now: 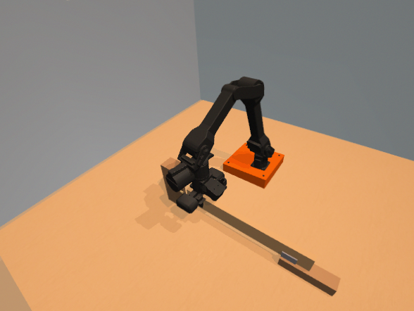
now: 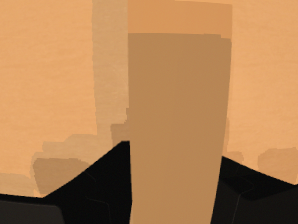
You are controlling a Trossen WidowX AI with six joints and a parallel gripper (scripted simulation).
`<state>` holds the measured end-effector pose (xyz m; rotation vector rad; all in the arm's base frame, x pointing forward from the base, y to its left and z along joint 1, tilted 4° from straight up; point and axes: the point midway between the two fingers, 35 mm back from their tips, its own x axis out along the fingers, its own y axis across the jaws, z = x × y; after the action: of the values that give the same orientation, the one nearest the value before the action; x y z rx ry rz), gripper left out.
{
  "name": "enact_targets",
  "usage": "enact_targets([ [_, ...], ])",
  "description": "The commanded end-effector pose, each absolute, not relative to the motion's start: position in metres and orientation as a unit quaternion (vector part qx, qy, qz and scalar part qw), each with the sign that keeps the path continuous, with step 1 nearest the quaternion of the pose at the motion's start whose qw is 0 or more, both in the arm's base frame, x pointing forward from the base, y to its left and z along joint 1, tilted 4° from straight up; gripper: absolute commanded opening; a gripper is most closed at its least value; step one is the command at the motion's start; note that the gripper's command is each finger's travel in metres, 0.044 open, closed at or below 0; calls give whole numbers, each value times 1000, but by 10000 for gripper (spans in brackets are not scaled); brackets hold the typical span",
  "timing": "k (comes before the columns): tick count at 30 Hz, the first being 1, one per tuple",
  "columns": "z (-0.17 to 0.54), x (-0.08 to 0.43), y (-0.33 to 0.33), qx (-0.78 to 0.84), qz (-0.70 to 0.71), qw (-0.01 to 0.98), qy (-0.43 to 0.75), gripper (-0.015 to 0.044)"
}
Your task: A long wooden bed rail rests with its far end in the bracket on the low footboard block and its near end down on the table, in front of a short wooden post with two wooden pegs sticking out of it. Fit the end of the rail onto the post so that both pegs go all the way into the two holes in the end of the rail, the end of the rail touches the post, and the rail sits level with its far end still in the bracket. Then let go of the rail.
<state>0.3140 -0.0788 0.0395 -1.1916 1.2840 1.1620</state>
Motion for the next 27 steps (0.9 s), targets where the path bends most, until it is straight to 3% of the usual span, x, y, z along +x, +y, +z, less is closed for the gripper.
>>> enact_targets([
  [1,41,315,-81,-494,479,496,530,0],
  [27,40,314,-89,-494,479,496,530,0],
])
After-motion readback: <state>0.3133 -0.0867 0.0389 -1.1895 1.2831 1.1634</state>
